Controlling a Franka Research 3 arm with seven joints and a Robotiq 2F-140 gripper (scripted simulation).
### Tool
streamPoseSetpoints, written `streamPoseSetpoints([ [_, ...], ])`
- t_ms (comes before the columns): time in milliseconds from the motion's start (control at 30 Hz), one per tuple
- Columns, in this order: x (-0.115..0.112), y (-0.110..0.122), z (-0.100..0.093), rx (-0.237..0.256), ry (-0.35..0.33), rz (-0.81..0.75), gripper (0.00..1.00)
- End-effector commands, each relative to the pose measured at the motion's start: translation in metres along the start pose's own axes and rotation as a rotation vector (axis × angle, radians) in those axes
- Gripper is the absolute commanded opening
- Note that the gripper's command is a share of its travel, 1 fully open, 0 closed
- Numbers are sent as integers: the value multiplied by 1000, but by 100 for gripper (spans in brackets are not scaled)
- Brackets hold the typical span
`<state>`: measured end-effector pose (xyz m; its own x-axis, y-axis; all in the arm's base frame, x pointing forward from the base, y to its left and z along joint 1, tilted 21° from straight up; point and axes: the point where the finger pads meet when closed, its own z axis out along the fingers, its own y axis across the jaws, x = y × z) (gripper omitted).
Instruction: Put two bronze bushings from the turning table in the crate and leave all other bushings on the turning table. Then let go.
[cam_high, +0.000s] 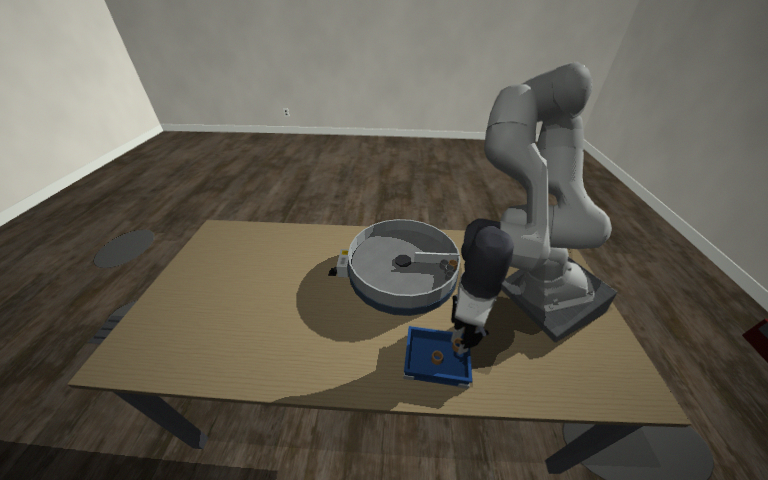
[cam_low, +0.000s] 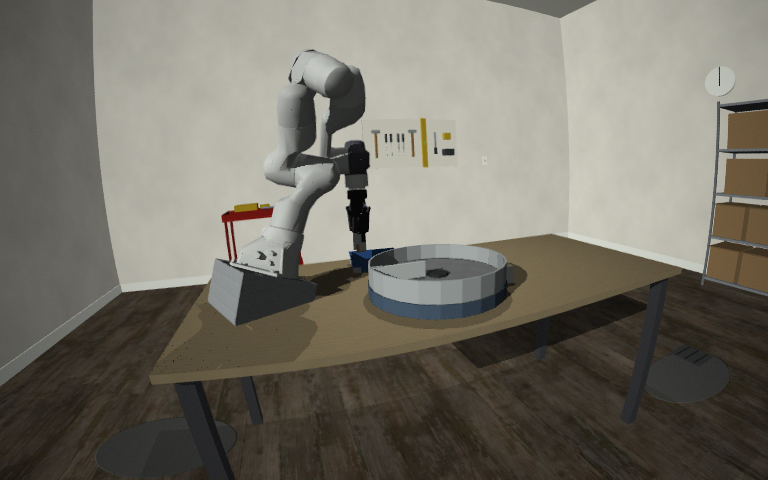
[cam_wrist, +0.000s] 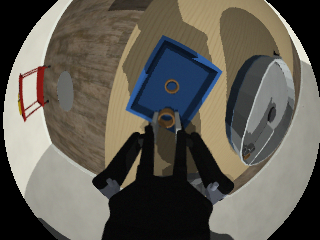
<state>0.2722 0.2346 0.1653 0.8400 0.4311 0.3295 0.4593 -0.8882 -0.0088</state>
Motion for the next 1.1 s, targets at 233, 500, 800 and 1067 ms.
streamPoseSetpoints([
  [233, 10, -9, 11, 30, 33, 23, 0],
  [500, 10, -9, 11, 30, 33, 23, 0],
  [800, 10, -9, 11, 30, 33, 23, 0],
  [1067, 10, -9, 11, 30, 33, 23, 0],
])
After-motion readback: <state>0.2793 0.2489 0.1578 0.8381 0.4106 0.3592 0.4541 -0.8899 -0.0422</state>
